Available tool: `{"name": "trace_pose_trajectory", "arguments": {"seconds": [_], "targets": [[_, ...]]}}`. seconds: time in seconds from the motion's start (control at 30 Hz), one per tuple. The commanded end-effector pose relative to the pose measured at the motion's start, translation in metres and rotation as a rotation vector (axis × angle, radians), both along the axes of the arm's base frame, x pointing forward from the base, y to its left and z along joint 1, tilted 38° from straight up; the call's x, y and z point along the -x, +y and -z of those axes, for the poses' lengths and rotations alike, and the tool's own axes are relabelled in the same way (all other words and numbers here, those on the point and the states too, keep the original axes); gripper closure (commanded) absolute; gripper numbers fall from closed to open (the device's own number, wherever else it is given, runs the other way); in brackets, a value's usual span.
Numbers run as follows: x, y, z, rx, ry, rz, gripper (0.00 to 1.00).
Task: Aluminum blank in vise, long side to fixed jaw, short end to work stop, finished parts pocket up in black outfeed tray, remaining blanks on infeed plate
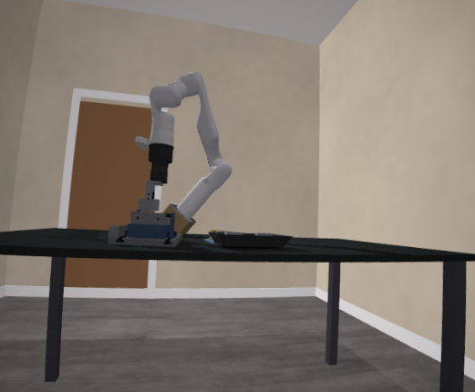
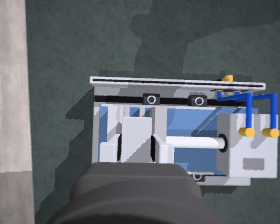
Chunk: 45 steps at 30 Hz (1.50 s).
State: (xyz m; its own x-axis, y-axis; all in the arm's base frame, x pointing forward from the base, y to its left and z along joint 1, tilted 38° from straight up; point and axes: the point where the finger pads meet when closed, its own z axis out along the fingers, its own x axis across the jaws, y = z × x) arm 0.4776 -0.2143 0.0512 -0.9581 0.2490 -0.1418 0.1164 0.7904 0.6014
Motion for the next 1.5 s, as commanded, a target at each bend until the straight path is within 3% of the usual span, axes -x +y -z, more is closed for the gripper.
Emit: {"name": "trace_pose_trajectory", "arguments": {"seconds": [0.0, 1.47], "targets": [[-0.0001, -0.0009, -0.0006, 0.001, -0.001, 0.001, 1.0], [-0.0033, 0.0056, 0.0087, 0.001, -0.001, 0.001, 1.0]]}}
